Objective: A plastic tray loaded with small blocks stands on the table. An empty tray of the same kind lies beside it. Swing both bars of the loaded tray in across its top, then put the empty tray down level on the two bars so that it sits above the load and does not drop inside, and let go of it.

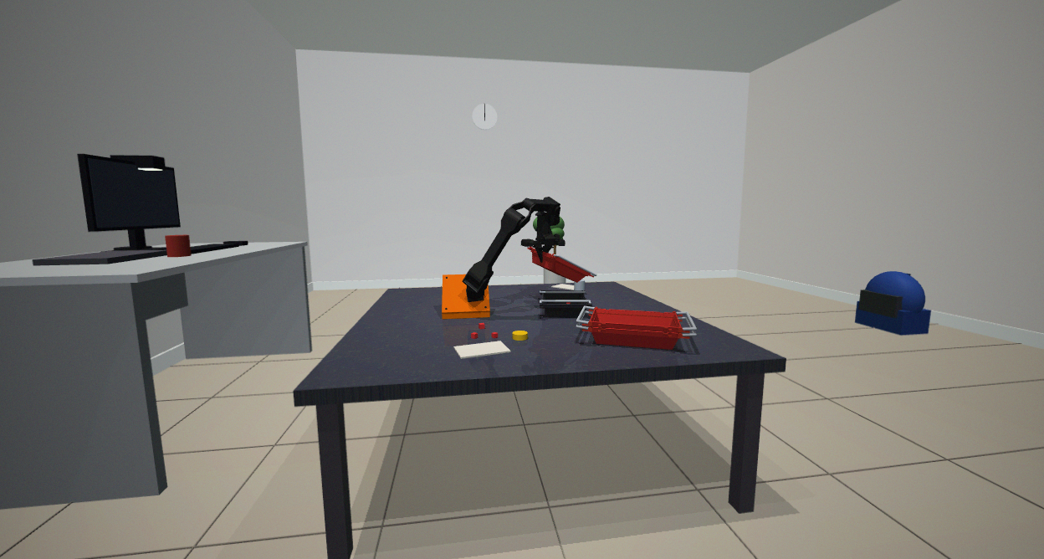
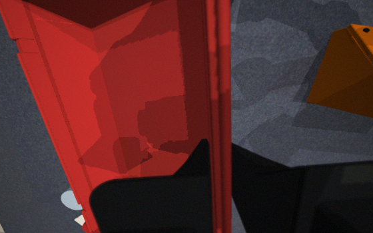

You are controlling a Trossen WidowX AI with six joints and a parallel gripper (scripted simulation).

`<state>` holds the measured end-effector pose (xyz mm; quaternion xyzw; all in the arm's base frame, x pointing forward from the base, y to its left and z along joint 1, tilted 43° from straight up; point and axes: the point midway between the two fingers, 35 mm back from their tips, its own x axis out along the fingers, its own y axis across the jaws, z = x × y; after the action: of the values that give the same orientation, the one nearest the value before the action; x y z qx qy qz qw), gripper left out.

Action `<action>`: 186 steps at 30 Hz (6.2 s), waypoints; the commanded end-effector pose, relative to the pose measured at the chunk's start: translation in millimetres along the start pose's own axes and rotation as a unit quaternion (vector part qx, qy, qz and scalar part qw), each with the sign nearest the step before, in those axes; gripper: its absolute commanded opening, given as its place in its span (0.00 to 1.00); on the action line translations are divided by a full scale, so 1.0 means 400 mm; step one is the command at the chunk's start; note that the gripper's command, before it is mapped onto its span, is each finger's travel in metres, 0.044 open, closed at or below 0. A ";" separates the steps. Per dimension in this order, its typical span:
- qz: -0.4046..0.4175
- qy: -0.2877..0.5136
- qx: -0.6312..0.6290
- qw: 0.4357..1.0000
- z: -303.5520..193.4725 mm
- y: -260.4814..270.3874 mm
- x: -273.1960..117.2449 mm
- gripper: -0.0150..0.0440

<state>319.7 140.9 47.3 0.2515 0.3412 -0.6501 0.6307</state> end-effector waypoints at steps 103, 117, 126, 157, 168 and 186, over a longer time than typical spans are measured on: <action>0.009 -0.017 0.190 0.982 0.225 0.014 0.124 0.25; 0.009 -0.017 0.190 0.982 0.218 -0.007 0.152 0.25; 0.009 -0.017 0.190 0.982 0.214 -0.018 0.170 0.25; 0.009 -0.017 0.190 0.982 0.207 -0.043 0.225 0.25; 0.009 -0.018 0.190 0.982 0.205 -0.049 0.244 0.25; 0.009 -0.018 0.190 0.982 0.204 -0.056 0.270 0.25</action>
<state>300.1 12.5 23.3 0.3586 0.1966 -0.6967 0.5893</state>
